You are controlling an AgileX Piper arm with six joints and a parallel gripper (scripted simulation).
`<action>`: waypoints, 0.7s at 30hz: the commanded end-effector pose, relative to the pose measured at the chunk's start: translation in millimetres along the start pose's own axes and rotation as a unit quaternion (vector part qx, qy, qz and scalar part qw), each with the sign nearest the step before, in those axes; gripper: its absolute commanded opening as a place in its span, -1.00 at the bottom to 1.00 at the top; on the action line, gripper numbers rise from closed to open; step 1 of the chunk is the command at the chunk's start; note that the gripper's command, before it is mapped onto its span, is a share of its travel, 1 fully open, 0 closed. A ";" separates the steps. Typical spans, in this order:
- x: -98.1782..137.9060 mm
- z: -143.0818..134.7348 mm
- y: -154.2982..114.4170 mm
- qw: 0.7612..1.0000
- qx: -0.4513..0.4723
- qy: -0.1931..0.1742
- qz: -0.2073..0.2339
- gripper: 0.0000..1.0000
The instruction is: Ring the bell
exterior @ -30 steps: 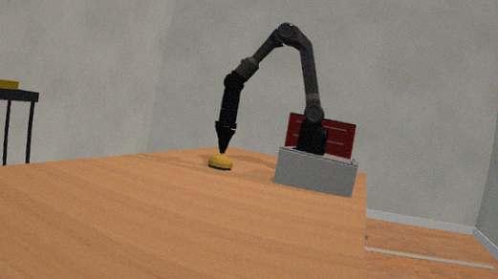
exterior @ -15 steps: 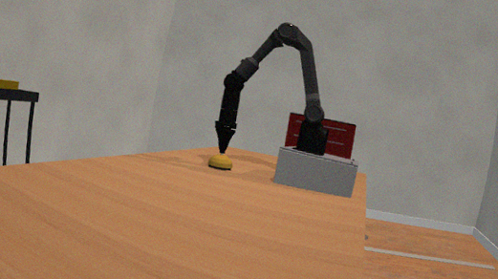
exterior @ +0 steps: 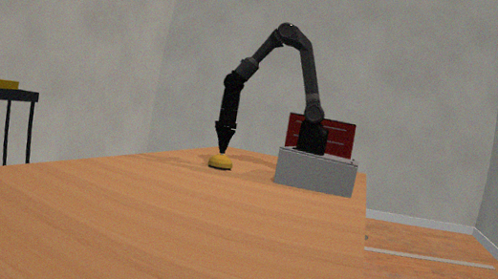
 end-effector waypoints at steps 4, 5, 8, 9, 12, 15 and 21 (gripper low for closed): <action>-2.0 -0.6 -0.5 1.000 0.000 -0.001 0.002 -1.00; -1.8 -0.6 -0.5 1.000 0.000 -0.001 0.002 -1.00; 0.3 -0.5 -0.1 1.000 0.000 0.000 0.001 -1.00; 1.4 -0.5 0.0 1.000 0.000 0.000 0.000 -1.00; 2.5 -0.5 0.2 1.000 0.000 0.000 0.000 -1.00; 7.1 -0.3 0.7 1.000 0.000 0.000 -0.002 -1.00; 20.1 -0.2 0.8 1.000 0.000 0.000 -0.002 -1.00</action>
Point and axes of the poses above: the point where the finger pads meet when closed, its own x axis back along the fingers, its own z axis across the jaws, y = z × x, the point moved 7 cm from there along x, back along the fingers, and after that the axes turned 5 degrees about -x, right-handed, at the moved point
